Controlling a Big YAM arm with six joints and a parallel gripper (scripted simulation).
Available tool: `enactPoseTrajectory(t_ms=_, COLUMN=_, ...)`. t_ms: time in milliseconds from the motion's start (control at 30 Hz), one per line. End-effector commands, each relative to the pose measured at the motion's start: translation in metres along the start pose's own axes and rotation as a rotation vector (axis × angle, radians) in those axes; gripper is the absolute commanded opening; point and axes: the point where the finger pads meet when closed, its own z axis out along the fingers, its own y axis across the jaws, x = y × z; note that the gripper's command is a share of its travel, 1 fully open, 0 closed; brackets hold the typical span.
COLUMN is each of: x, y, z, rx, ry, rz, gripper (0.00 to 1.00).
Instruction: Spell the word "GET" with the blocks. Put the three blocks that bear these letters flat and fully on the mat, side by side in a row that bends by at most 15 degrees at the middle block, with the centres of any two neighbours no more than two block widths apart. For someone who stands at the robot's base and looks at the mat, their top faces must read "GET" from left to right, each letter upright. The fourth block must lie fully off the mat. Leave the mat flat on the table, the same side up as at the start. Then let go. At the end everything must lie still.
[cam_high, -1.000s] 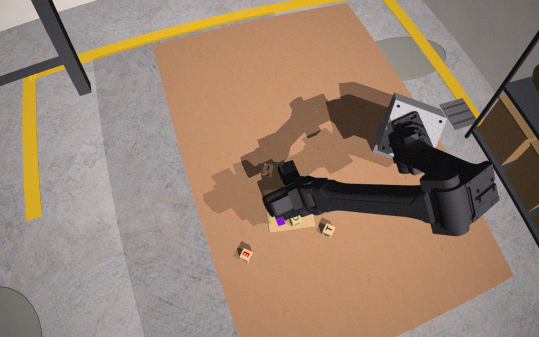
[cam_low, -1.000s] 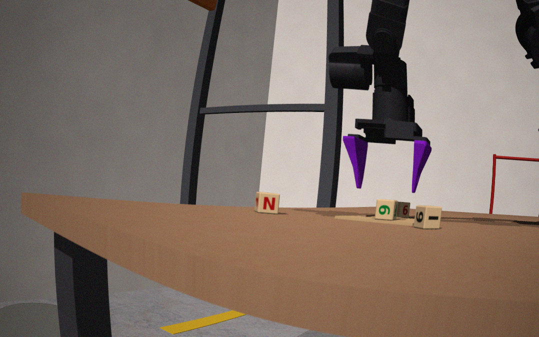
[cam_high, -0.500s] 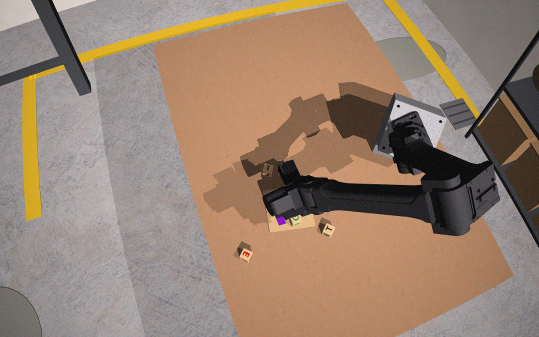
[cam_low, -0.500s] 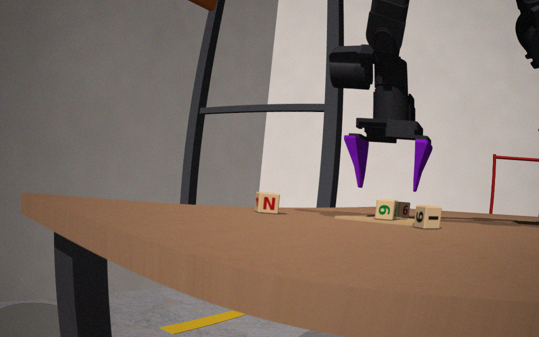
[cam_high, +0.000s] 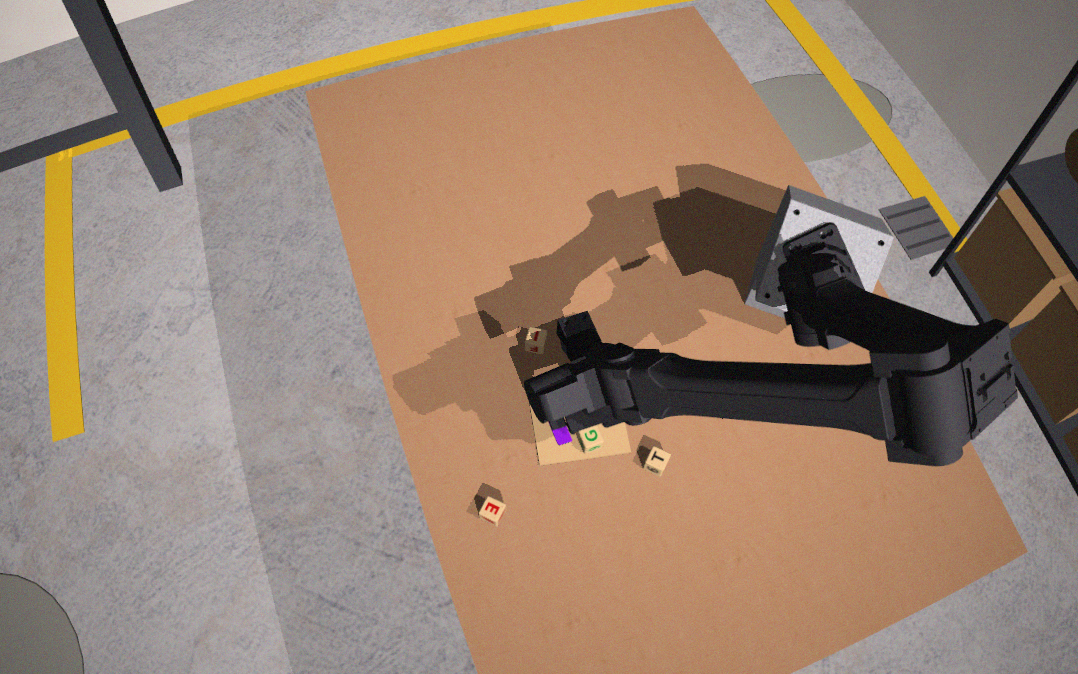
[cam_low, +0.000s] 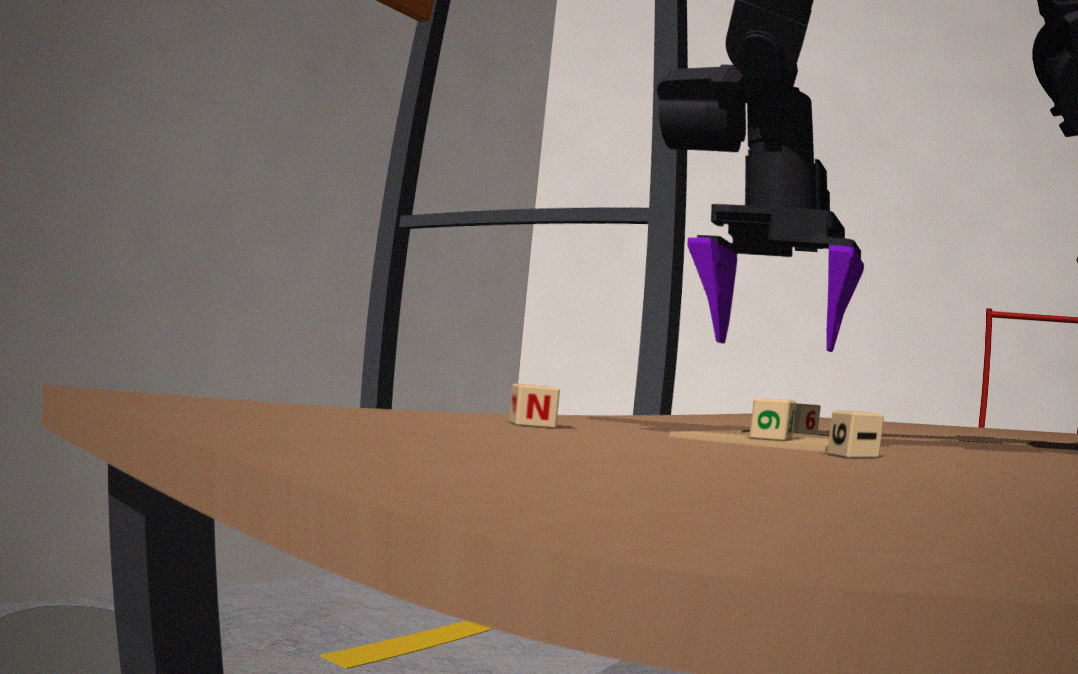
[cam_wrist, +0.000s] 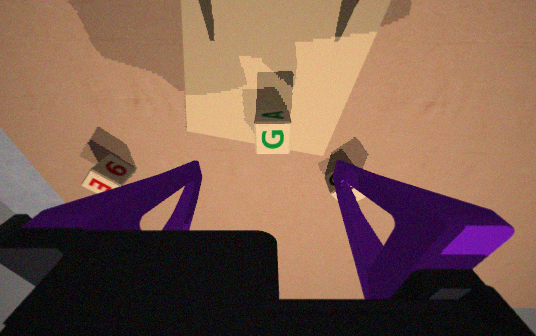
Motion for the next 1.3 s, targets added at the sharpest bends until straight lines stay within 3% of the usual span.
enactPoseTrajectory(t_ms=0, x=0.001, y=0.015, z=-0.020, rx=-0.029, ry=-0.011, rz=-0.031, gripper=0.96)
enactPoseTrajectory(t_ms=200, x=0.000, y=0.012, z=-0.030, rx=-0.025, ry=-0.012, rz=-0.028, gripper=0.96)
enactPoseTrajectory(t_ms=367, x=0.001, y=0.005, z=-0.024, rx=0.004, ry=-0.003, rz=-0.024, gripper=0.96)
enactPoseTrajectory(t_ms=467, x=0.001, y=0.007, z=-0.026, rx=-0.001, ry=-0.005, rz=-0.026, gripper=0.96)
enactPoseTrajectory(t_ms=500, x=0.001, y=0.007, z=-0.026, rx=-0.001, ry=-0.005, rz=-0.026, gripper=1.00)
enactPoseTrajectory(t_ms=967, x=0.002, y=0.011, z=-0.025, rx=-0.002, ry=-0.004, rz=-0.042, gripper=1.00)
enactPoseTrajectory(t_ms=1133, x=0.005, y=0.018, z=-0.022, rx=0.008, ry=-0.001, rz=-0.152, gripper=1.00)
enactPoseTrajectory(t_ms=1267, x=0.010, y=0.033, z=-0.022, rx=0.007, ry=0.000, rz=-0.344, gripper=1.00)
